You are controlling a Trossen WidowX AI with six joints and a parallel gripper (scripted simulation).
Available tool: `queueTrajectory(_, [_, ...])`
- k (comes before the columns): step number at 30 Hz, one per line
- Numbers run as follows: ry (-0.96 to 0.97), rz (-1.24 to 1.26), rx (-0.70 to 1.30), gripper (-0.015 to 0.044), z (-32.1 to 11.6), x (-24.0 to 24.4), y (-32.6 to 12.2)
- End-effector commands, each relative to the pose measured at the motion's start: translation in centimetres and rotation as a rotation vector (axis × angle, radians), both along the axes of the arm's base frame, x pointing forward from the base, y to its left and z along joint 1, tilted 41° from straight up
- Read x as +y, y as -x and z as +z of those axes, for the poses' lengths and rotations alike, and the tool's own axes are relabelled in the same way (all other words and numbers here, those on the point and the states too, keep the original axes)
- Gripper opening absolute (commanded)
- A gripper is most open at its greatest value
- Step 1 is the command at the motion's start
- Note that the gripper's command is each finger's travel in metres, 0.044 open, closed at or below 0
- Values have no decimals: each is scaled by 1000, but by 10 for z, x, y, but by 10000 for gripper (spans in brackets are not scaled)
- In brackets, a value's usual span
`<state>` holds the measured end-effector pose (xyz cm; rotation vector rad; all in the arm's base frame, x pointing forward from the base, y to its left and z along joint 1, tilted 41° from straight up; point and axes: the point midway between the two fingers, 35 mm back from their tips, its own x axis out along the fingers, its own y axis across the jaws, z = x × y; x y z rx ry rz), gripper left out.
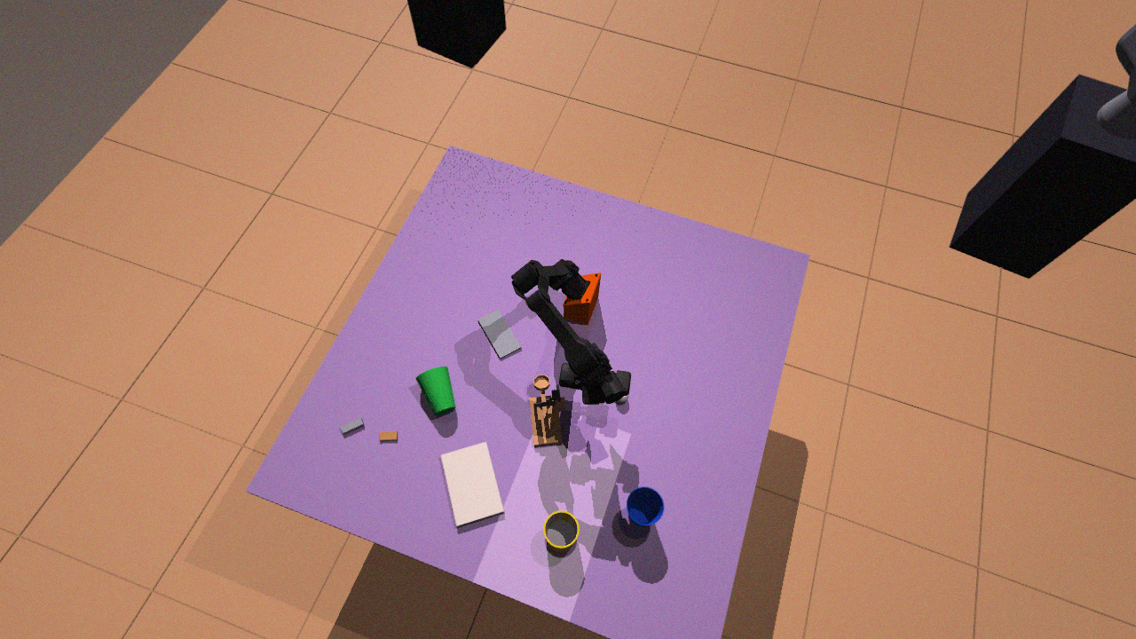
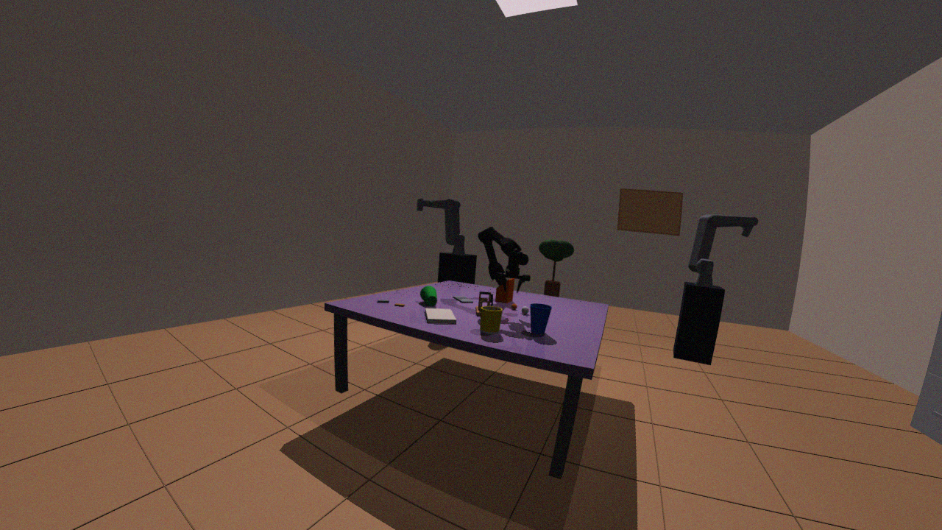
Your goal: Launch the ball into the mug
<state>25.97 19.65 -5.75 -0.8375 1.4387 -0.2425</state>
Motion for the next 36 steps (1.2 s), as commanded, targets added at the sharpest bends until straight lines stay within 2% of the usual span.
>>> queueTrajectory(1, [-7, -72, -46, 300, -21, -19, 44])
queueTrajectory(8, [-13, -162, -117, 300, -40, -56, 98])
queueTrajectory(36, [-12, -164, -120, 300, -67, -82, 89])
